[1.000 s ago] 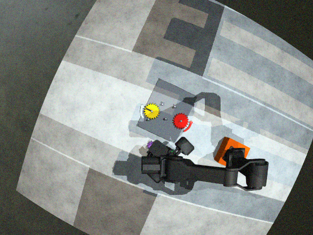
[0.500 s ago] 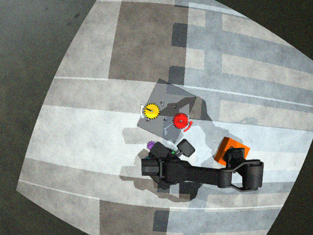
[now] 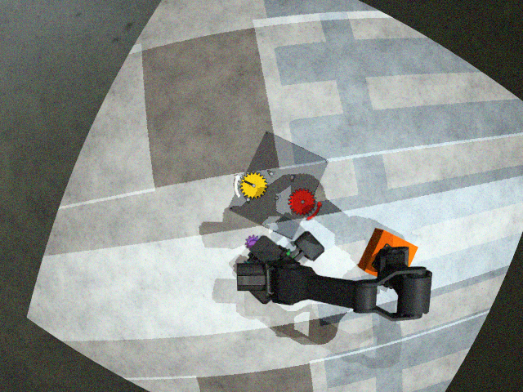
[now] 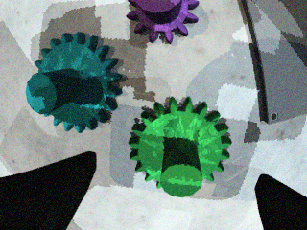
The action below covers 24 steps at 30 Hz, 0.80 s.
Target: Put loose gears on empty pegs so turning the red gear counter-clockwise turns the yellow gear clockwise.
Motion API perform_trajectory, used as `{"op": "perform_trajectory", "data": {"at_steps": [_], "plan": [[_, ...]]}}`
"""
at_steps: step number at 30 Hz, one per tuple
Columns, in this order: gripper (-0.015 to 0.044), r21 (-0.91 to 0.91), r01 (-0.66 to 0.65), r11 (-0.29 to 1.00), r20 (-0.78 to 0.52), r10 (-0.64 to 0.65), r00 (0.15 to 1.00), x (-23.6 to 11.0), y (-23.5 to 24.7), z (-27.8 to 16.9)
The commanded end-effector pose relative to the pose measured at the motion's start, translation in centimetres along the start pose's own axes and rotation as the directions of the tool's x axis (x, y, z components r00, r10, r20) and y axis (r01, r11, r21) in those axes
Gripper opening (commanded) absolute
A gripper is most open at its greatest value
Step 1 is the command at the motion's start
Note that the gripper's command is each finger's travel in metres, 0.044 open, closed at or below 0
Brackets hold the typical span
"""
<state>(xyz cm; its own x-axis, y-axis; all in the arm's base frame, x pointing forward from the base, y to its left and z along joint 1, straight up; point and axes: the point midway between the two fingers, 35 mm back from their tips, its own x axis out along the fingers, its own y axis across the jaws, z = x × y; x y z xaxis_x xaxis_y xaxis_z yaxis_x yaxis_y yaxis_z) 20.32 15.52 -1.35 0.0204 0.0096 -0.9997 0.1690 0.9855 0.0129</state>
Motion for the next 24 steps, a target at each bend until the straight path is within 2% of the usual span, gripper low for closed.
{"op": "perform_trajectory", "data": {"at_steps": [1, 4, 19, 24], "plan": [[0.0440, 0.003, 0.002, 1.000, 0.003, -0.002, 1.000, 0.52, -0.06, 0.02], [0.0440, 0.003, 0.002, 1.000, 0.003, -0.002, 1.000, 0.52, -0.06, 0.02], [0.0046, 0.003, 0.002, 1.000, 0.003, -0.002, 1.000, 0.52, -0.06, 0.02], [0.0013, 0.003, 0.002, 1.000, 0.003, -0.002, 1.000, 0.52, -0.06, 0.02]]}}
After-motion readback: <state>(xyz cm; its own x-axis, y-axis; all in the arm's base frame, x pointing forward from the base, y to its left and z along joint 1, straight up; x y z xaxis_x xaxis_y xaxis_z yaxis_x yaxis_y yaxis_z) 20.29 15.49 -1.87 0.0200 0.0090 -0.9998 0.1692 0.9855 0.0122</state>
